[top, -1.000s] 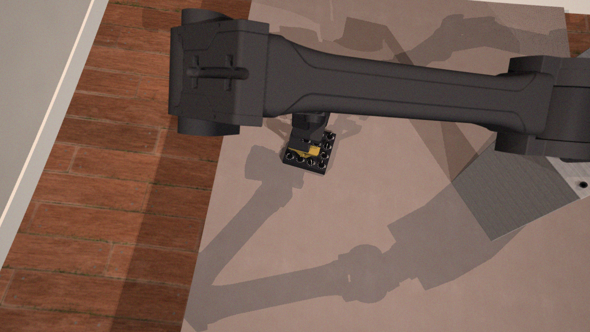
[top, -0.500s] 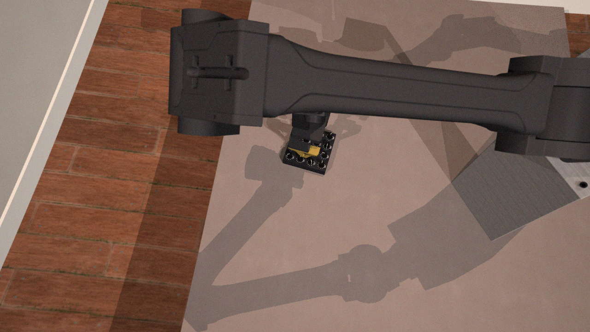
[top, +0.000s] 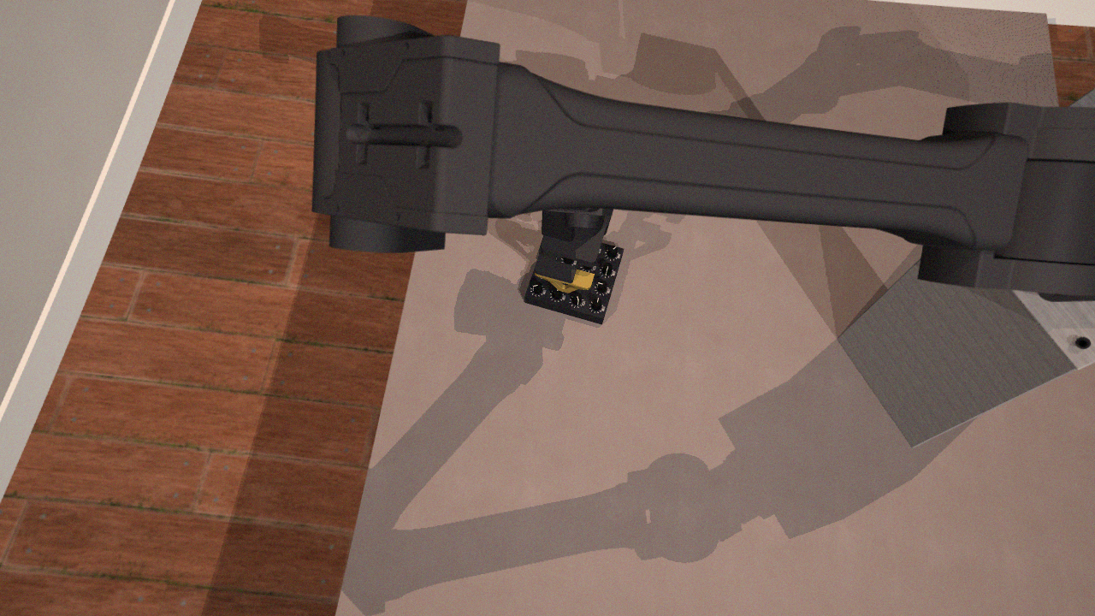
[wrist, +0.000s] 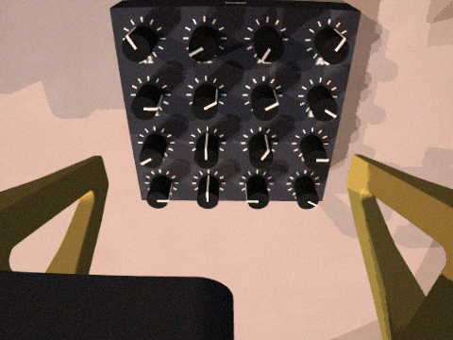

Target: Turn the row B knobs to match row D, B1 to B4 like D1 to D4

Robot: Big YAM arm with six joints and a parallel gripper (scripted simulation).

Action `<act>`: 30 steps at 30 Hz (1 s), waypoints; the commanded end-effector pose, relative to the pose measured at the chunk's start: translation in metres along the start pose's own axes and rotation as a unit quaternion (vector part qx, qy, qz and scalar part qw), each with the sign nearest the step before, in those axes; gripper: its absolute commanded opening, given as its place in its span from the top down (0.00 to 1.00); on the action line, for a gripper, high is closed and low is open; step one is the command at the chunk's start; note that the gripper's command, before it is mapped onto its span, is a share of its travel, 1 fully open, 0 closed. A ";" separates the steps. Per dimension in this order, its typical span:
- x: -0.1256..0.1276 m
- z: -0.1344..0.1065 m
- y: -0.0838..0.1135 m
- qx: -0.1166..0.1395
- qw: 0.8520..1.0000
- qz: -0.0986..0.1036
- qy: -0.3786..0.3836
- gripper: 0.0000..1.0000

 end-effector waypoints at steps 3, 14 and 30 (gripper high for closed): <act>-0.005 -0.005 0.002 -0.001 1.000 -0.002 0.002 0.00; -0.004 -0.028 -0.002 0.009 1.000 -0.002 -0.003 0.00; -0.011 -0.057 0.000 0.010 1.000 -0.004 -0.007 0.00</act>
Point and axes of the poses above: the point where the finger pads meet when closed, its own y axis back along the fingers, its own x axis across the jaws, z = x × y, the point moved 3 cm from there along y, back along the fingers, and after that the axes turned 11 degrees about -y, right-handed, at the moved point
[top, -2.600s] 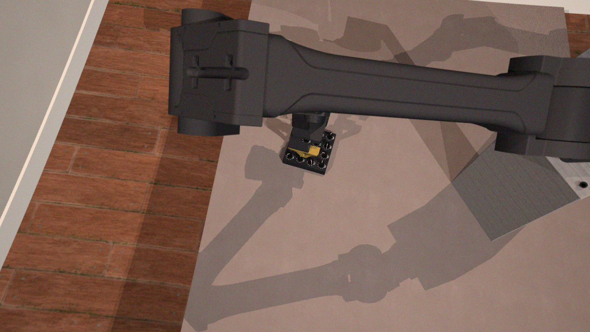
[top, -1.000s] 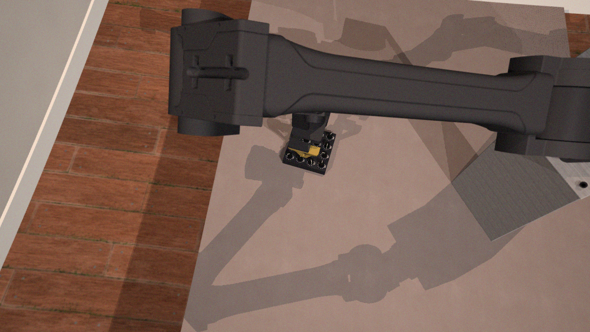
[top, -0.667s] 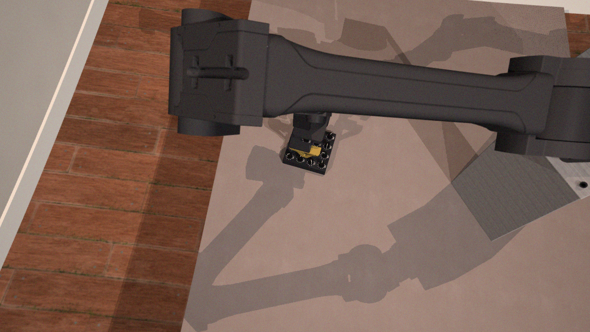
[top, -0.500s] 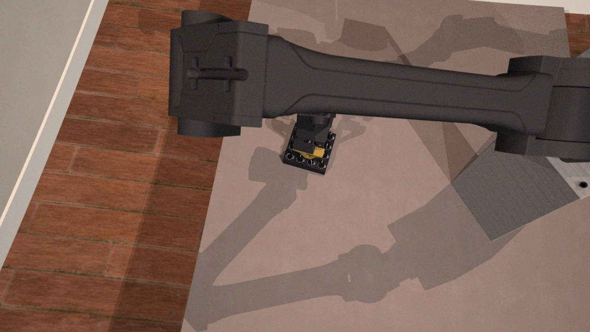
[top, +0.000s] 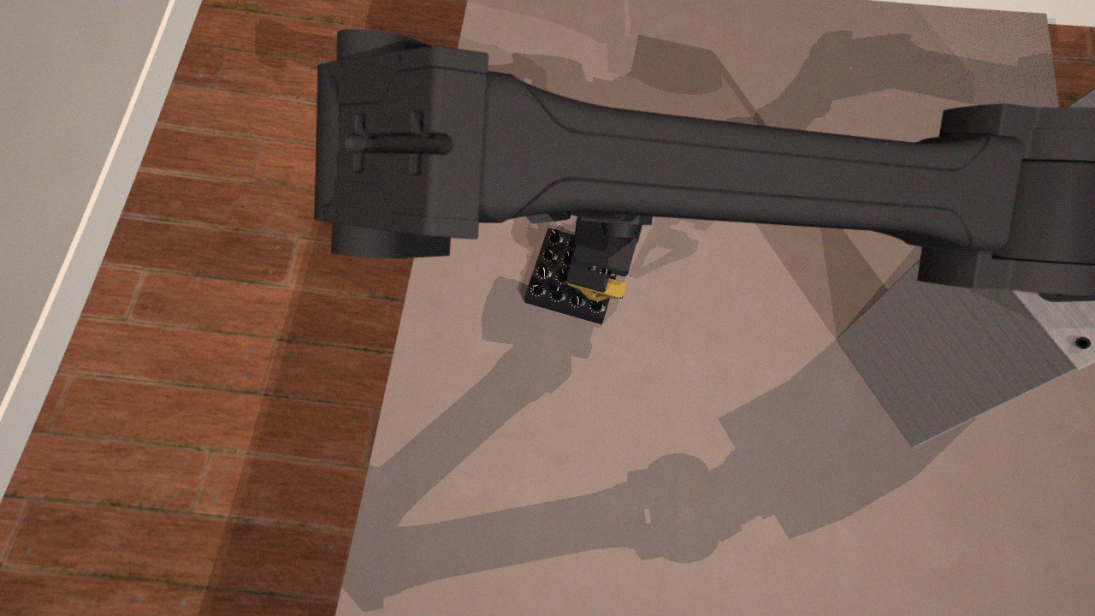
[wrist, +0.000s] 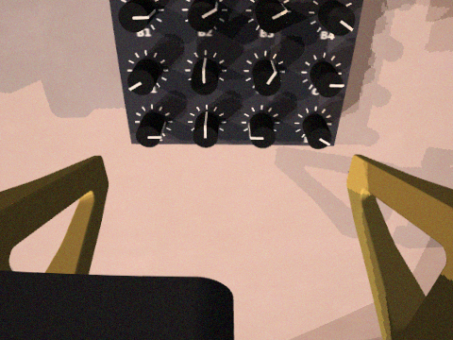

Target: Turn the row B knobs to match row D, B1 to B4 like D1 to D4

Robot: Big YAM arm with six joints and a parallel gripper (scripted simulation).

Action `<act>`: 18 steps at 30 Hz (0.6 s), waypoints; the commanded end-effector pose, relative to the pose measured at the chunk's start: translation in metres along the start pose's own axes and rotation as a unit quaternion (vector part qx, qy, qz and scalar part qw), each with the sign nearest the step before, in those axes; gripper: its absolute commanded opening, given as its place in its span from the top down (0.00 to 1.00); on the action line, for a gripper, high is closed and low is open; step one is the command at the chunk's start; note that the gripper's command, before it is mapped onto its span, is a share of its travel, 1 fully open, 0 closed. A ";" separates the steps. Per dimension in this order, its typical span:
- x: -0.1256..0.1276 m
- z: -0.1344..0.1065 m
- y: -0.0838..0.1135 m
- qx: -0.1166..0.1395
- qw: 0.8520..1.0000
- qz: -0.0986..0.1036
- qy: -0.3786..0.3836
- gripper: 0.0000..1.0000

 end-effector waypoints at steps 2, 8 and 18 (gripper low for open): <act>-0.003 -0.021 -0.001 0.011 1.000 -0.003 -0.009 0.00; -0.004 -0.027 -0.001 0.011 1.000 -0.003 -0.009 0.00; -0.005 -0.026 -0.001 0.009 1.000 -0.003 -0.008 0.00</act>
Point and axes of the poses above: the point where the finger pads meet when closed, its own y axis back along the fingers, its own x axis across the jaws, z = x × y, the point moved 3 cm from there along y, back along the fingers, and after that the axes turned 11 degrees about -y, right-handed, at the moved point
